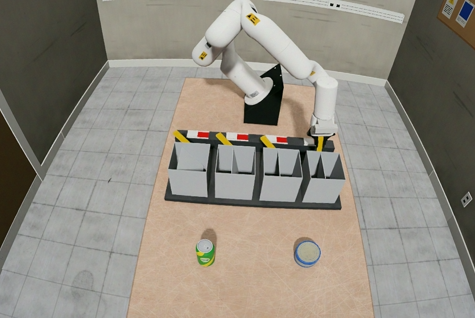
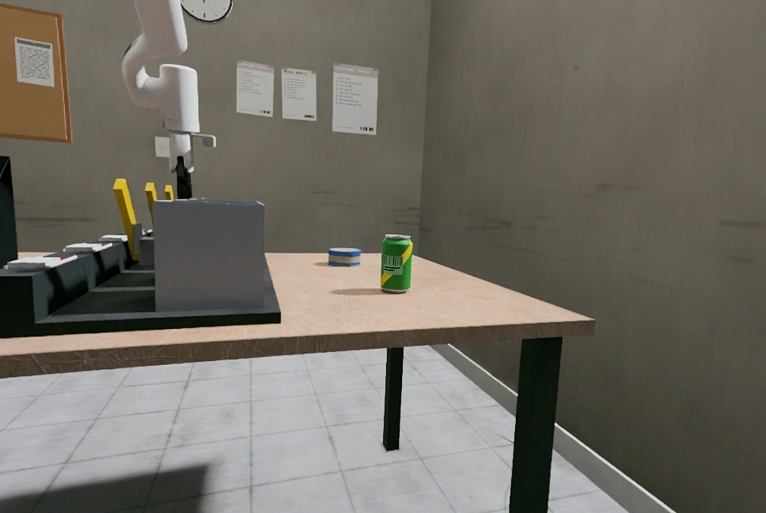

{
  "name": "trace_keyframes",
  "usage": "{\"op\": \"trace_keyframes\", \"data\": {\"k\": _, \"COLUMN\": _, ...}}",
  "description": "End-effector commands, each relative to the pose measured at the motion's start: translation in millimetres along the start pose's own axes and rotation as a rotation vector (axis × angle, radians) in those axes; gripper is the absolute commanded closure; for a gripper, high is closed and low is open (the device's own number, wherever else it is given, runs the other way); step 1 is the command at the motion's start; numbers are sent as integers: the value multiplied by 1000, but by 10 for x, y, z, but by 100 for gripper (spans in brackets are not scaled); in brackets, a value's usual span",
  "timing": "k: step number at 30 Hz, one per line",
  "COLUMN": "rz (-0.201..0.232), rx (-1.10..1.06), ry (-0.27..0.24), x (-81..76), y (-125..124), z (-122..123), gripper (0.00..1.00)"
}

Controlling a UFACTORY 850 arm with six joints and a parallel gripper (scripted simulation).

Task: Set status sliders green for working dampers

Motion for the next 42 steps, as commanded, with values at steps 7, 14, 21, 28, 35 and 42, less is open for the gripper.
{"op": "trace_keyframes", "data": {"k": 7, "rz": -2, "rx": 0, "ry": 2, "x": -10, "y": -3, "z": -7, "gripper": 81}}
{"op": "trace_keyframes", "data": {"k": 14, "rz": -11, "rx": 0, "ry": 3, "x": -10, "y": 7, "z": -6, "gripper": 81}}
{"op": "trace_keyframes", "data": {"k": 21, "rz": -25, "rx": 0, "ry": 5, "x": -10, "y": 24, "z": -4, "gripper": 81}}
{"op": "trace_keyframes", "data": {"k": 28, "rz": -59, "rx": 0, "ry": 10, "x": -8, "y": 65, "z": 2, "gripper": 81}}
{"op": "trace_keyframes", "data": {"k": 35, "rz": -111, "rx": 0, "ry": 17, "x": -2, "y": 127, "z": 10, "gripper": 81}}
{"op": "trace_keyframes", "data": {"k": 42, "rz": -158, "rx": 0, "ry": 24, "x": 6, "y": 183, "z": 18, "gripper": 81}}
Point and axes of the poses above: the point where the finger pads meet when closed, its own x axis out along the fingers, its own y axis across the jaws, z = x × y, the point moved 2 cm from there along -x, back along the fingers, and after that the axes turned 8 degrees about -x, right-handed, at the moved point
